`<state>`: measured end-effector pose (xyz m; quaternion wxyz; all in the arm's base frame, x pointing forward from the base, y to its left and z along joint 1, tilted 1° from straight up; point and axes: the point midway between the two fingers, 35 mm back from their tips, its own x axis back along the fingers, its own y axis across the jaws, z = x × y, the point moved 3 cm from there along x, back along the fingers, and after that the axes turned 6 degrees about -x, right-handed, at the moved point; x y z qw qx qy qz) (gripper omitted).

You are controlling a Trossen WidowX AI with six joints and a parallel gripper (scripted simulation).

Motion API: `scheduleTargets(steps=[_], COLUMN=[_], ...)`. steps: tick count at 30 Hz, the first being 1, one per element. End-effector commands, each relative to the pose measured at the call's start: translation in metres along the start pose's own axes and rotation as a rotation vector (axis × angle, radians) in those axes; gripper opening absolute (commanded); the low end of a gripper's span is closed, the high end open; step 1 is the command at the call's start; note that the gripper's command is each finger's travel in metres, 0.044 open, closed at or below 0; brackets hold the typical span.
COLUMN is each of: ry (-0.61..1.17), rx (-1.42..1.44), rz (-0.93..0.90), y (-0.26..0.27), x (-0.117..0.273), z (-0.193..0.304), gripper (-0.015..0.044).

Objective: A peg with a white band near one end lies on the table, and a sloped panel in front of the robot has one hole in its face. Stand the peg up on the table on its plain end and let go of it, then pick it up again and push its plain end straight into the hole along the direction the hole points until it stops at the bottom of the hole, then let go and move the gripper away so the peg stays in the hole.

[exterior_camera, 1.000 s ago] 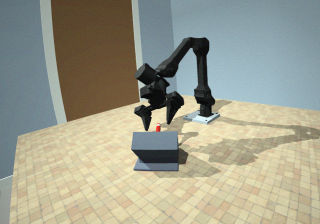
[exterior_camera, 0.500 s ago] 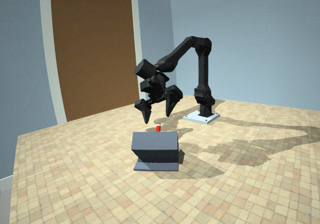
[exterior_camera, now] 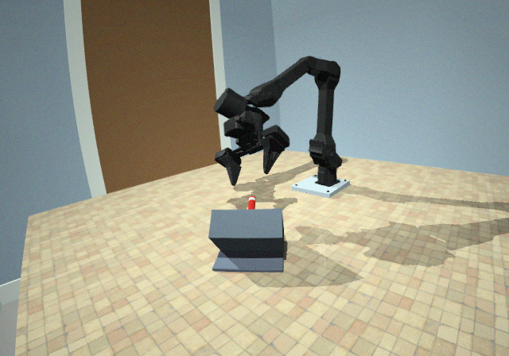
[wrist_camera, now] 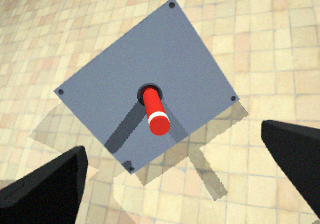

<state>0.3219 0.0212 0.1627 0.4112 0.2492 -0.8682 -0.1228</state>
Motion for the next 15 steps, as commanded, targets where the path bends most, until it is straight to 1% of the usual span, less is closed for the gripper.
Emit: scheduleTargets(steps=[1, 10, 15], ry=[-0.003, -0.003, -0.003], rx=[0.003, 0.003, 0.003], rz=[-0.003, -0.002, -0.002], y=[0.000, -0.001, -0.001], x=[0.009, 0.022, 0.023], z=[0.000, 0.000, 0.000], gripper=[0.0440, 0.0440, 0.0440])
